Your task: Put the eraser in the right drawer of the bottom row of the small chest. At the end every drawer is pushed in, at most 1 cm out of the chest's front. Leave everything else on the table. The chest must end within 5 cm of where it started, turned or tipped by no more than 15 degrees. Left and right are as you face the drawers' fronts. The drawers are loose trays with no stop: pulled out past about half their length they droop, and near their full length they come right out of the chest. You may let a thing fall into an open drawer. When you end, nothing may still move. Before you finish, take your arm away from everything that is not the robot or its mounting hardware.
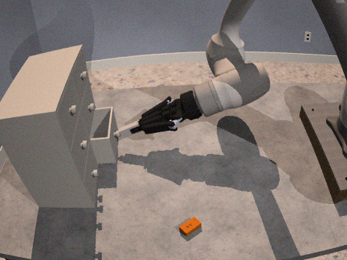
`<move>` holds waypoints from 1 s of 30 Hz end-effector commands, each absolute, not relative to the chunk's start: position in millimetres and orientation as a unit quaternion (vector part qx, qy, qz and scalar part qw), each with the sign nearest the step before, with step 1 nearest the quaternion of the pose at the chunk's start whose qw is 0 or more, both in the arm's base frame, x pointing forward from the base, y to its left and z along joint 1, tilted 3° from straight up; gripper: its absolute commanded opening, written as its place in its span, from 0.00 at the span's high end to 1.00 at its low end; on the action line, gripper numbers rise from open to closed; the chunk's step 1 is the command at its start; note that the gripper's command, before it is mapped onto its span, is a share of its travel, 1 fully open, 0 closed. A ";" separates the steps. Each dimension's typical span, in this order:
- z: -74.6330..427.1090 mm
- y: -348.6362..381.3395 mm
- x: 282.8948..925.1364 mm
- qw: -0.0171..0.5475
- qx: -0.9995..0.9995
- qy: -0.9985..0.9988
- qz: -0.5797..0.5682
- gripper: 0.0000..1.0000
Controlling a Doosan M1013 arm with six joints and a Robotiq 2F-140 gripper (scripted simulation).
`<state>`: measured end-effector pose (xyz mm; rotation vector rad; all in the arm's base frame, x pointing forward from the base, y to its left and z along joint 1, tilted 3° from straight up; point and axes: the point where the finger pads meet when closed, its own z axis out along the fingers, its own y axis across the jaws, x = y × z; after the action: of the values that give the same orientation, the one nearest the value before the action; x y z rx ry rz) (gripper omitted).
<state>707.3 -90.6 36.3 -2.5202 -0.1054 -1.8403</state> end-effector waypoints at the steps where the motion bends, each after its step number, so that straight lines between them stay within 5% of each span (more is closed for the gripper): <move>1: 36.6 -90.3 712.2 0.010 -0.807 -0.034 -0.589 1.00; 30: 38.2 -87.6 752.5 0.010 -0.807 -0.034 -0.589 1.00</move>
<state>751.7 -87.7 38.0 -2.5203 -0.1053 -1.8404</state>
